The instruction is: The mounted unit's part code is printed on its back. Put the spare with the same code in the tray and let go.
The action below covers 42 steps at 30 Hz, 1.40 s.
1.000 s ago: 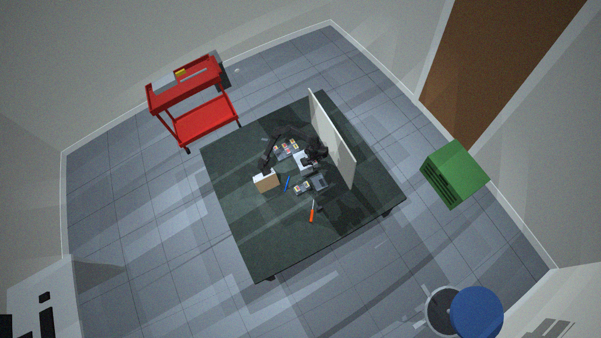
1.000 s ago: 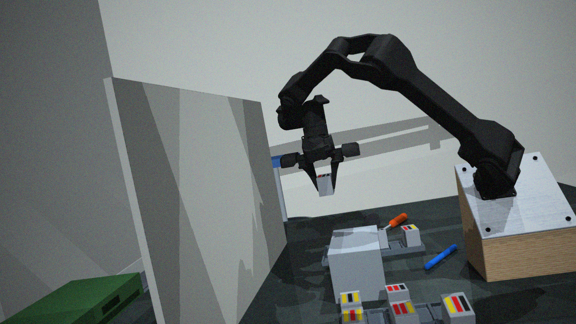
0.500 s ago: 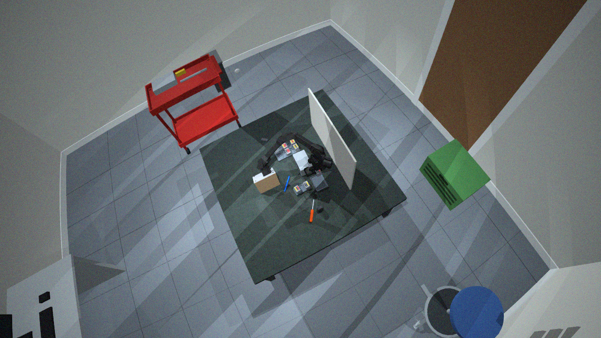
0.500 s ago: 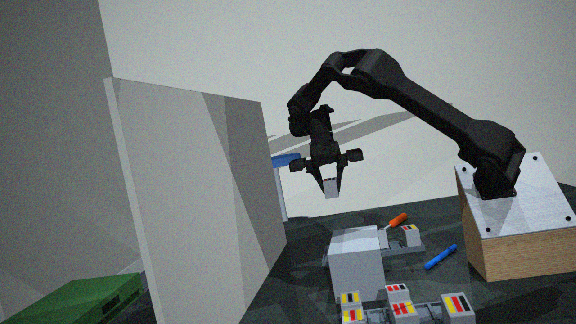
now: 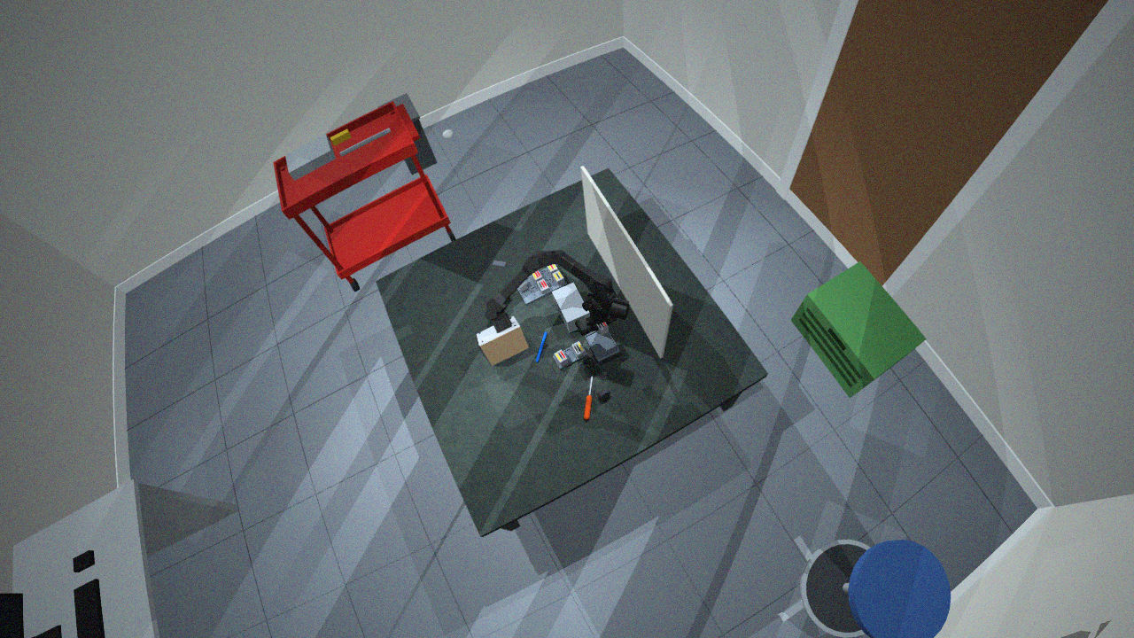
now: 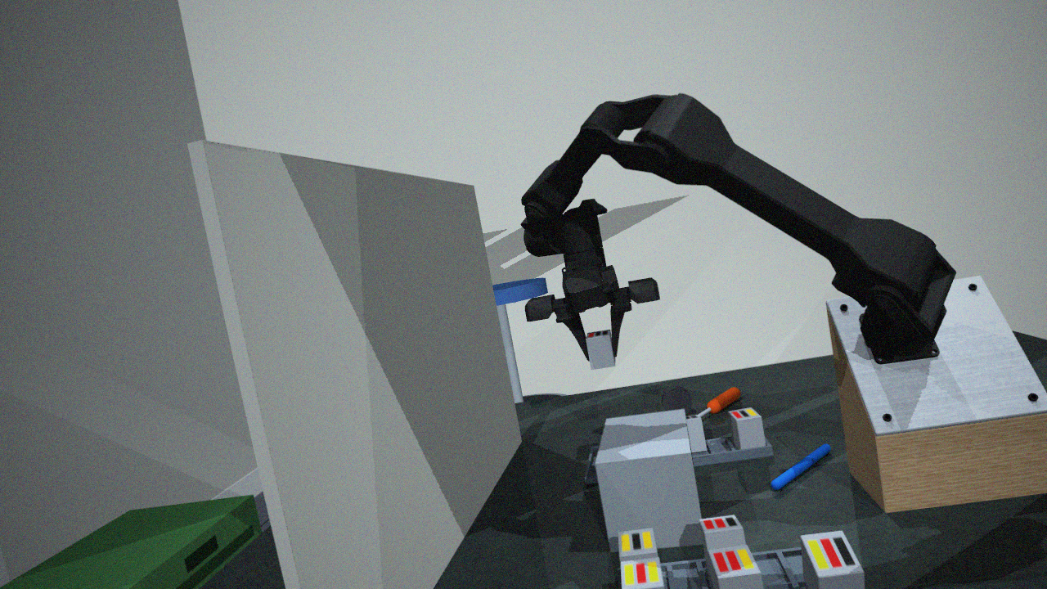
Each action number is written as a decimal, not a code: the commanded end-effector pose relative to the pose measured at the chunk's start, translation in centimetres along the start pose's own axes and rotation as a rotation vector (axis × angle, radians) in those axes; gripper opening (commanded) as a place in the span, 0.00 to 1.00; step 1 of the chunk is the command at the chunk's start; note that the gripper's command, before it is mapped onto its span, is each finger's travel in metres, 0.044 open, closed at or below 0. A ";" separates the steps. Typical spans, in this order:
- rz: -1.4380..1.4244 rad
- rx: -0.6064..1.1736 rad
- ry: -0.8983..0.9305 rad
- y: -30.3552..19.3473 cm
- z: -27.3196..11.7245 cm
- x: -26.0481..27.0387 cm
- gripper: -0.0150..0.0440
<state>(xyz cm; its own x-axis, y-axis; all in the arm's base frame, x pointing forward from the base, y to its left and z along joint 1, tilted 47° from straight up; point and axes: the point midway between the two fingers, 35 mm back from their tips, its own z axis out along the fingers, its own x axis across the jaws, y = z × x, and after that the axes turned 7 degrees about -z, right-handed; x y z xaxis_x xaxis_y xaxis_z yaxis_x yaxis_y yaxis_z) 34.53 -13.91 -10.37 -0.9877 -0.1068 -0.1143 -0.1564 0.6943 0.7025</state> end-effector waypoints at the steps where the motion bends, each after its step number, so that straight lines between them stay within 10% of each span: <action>1: 0.006 -0.005 -0.004 -0.1 0.7 0.0 0.25; 42: 0.006 -0.004 -0.005 -0.2 6.2 -0.5 0.25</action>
<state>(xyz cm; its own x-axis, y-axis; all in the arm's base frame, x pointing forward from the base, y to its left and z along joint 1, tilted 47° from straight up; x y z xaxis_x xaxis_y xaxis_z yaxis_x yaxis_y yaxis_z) 35.11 -10.00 -14.43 -0.9878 -0.1051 -0.1150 -0.1557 0.6956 0.7013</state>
